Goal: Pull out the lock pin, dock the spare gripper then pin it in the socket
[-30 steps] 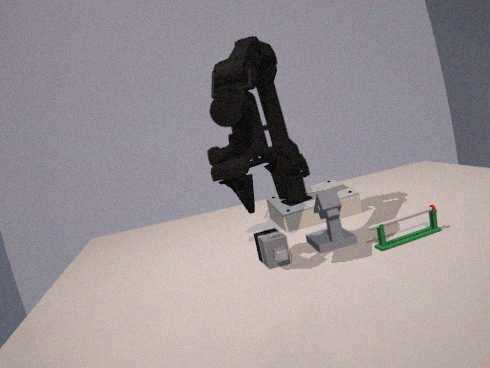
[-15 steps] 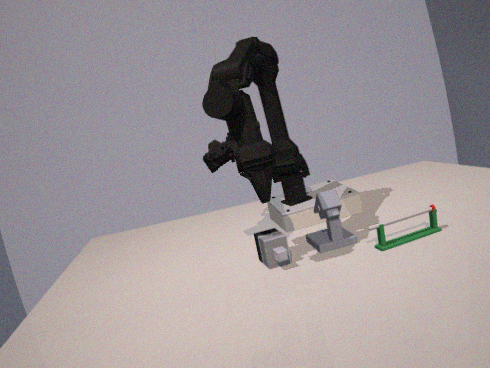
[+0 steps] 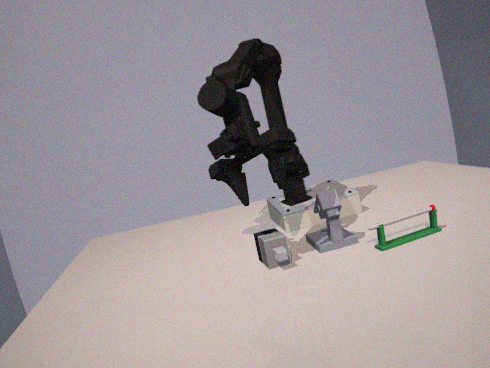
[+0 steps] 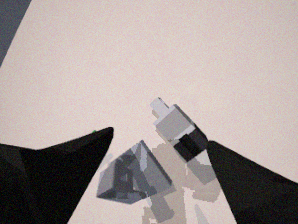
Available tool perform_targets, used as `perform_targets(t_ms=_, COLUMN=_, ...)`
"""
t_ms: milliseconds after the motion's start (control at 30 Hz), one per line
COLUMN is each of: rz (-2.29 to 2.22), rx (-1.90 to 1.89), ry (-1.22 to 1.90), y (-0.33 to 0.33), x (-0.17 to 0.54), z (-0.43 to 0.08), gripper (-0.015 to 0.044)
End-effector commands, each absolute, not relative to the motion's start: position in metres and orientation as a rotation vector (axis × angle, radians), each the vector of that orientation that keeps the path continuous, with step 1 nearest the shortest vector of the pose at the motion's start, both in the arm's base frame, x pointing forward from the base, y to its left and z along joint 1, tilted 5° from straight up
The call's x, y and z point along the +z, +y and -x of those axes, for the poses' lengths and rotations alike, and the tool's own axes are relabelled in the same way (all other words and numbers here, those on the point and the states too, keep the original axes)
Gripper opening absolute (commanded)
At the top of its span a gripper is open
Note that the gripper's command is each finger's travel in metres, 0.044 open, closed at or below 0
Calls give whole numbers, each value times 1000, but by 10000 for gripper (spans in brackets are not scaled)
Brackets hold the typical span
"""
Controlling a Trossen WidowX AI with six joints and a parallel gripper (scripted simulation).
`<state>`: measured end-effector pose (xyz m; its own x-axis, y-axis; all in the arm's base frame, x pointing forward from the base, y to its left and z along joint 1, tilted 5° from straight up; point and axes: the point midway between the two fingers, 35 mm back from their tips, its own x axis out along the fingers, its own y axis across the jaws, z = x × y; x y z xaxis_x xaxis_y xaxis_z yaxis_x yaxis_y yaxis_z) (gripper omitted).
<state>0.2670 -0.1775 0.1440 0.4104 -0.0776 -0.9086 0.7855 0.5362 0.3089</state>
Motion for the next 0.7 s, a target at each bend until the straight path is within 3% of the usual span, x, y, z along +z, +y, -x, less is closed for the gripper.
perform_targets(t_ms=0, rz=-90, rx=-176, ry=974, y=-175, x=154, z=-259, gripper=440)
perform_targets(t_ms=667, rz=10, rx=-126, ry=969, y=-175, x=155, z=-258, gripper=440)
